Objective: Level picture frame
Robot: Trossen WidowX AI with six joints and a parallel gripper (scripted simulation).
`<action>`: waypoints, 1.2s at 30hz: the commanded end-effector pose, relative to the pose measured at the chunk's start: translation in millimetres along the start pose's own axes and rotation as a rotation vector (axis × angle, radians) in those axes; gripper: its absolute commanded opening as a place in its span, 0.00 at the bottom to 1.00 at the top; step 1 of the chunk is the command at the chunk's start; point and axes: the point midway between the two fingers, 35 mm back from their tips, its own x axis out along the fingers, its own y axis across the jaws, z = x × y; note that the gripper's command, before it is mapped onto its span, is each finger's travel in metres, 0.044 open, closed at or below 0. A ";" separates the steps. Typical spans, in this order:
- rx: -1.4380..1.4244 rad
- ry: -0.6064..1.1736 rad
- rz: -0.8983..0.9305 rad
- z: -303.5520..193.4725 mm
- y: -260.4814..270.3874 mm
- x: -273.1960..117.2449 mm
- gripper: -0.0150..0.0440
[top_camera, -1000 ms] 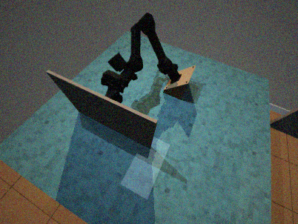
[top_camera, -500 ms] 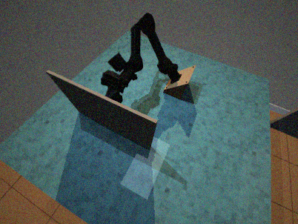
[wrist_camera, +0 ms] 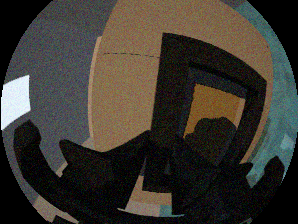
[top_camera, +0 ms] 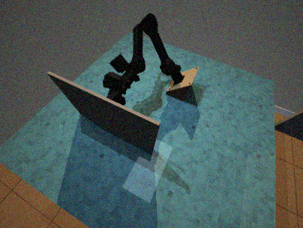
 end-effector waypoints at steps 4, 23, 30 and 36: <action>0.043 0.000 0.001 0.2 -0.4 -0.1 0.25; 0.068 0.001 0.000 0.1 -0.5 0.0 0.69; 0.037 0.001 0.001 4.9 0.6 -23.5 0.69; -0.041 0.003 0.004 4.4 -1.2 -79.4 0.69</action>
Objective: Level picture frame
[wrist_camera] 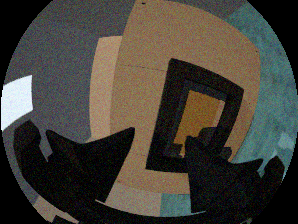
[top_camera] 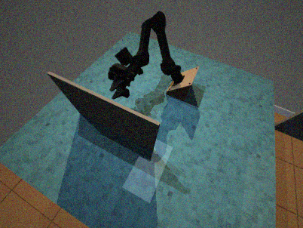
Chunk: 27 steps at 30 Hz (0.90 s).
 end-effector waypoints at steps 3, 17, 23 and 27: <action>-0.072 0.005 0.001 -7.7 -5.2 -47.8 0.69; -0.148 0.004 0.000 -2.2 26.2 -104.0 0.69; -0.202 0.009 -0.002 -11.3 33.7 -145.8 0.69; -0.204 0.010 -0.002 -11.7 33.8 -147.1 0.69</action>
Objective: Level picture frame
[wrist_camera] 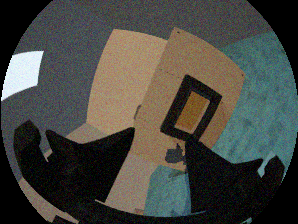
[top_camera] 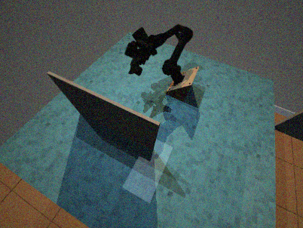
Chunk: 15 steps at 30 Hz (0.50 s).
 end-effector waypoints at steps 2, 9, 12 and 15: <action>-0.009 0.007 -0.006 -2.7 -0.2 -4.6 0.69; -0.011 0.009 -0.007 -3.5 -0.3 -5.9 0.69; -0.011 0.009 -0.007 -3.5 -0.3 -5.9 0.69; -0.011 0.009 -0.007 -3.5 -0.3 -5.9 0.69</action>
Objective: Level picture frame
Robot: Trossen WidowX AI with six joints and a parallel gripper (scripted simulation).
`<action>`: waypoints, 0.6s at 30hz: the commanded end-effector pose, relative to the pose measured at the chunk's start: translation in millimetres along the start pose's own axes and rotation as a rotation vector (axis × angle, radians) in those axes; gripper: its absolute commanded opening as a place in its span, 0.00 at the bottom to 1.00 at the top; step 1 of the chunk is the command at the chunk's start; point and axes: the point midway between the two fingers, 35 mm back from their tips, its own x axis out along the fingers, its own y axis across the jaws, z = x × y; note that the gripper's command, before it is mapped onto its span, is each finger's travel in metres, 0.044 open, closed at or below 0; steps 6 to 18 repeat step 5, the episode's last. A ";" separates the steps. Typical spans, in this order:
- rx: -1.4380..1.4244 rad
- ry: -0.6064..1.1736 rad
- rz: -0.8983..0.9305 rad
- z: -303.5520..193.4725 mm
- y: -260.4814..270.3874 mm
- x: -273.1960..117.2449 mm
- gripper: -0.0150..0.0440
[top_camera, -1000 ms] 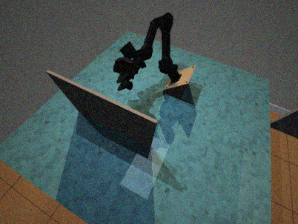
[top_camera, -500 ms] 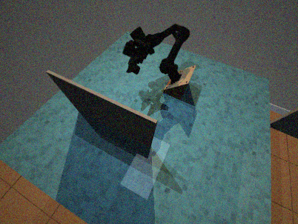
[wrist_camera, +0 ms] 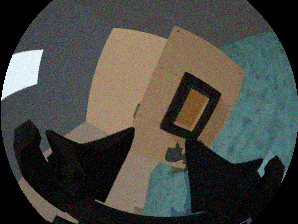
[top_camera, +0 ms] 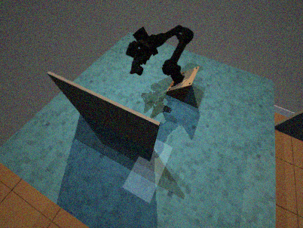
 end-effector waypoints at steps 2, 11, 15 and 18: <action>-0.005 -0.001 -0.003 0.1 -0.3 -0.2 0.69; -0.005 -0.001 -0.003 0.1 -0.3 -0.2 0.69; -0.005 -0.001 -0.003 0.1 -0.3 -0.2 0.69; -0.005 -0.001 -0.003 0.1 -0.3 -0.2 0.69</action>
